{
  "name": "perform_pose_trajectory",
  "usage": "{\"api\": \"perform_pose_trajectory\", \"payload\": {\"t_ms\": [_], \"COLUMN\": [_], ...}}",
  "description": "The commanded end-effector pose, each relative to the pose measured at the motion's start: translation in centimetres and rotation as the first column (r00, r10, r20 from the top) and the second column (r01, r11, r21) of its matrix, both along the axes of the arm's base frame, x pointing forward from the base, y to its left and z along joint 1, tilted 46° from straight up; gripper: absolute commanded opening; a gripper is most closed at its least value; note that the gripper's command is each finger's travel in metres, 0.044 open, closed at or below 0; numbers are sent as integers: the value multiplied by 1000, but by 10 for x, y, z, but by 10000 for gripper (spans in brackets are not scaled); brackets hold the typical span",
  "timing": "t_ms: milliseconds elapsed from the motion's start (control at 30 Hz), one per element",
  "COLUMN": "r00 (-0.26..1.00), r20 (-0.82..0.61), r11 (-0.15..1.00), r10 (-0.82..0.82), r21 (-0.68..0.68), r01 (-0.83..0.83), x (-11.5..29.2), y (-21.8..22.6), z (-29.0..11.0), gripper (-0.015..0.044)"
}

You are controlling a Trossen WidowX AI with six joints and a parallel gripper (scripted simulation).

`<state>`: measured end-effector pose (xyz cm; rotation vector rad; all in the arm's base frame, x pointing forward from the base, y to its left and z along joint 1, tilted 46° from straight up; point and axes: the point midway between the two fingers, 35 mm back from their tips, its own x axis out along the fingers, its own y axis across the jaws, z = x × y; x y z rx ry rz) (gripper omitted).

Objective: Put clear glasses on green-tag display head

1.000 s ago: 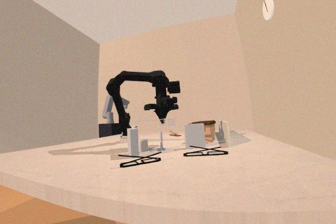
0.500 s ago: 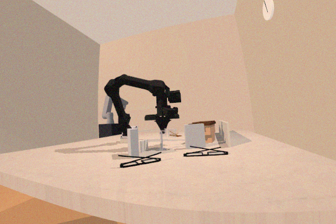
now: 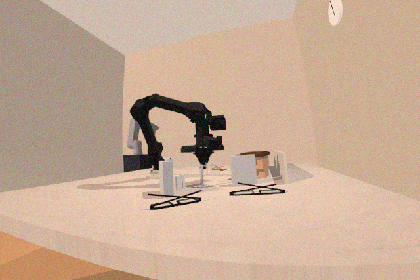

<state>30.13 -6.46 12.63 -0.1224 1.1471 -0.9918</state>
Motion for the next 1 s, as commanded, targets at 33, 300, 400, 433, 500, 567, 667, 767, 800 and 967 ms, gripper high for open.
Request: {"api": "perform_pose_trajectory", "payload": {"t_ms": [33, 300, 400, 433, 500, 567, 667, 767, 800, 967], "r00": [1000, 1000, 1000, 1000, 1000, 1000, 1000, 1000, 1000, 1000], "r20": [-5, -5, -5, -5, -5, -5, -5, -5, -5, -5], "r11": [1000, 1000, 1000, 1000, 1000, 1000, 1000, 1000, 1000, 1000], "r10": [0, 0, 0, 0, 0, 0, 0, 0, 0, 0], "r21": [-6, -6, -6, -6, -6, -6, -6, -6, -6, -5], "r01": [0, 0, 0, 0, 0, 0, 0, 0, 0, 0], "x": [-2, -4, -4, -5, -5, -6, -7, -8, -8, -10], "y": [2, 5, 7, 8, 9, 10, 12, 14, 14, 17], "z": [-4, -8, -10, -11, -12, -13, -15, -17, -17, -20], "gripper": [0, 0, 0, 0, 0, 0, 0, 0, 0, 0]}}
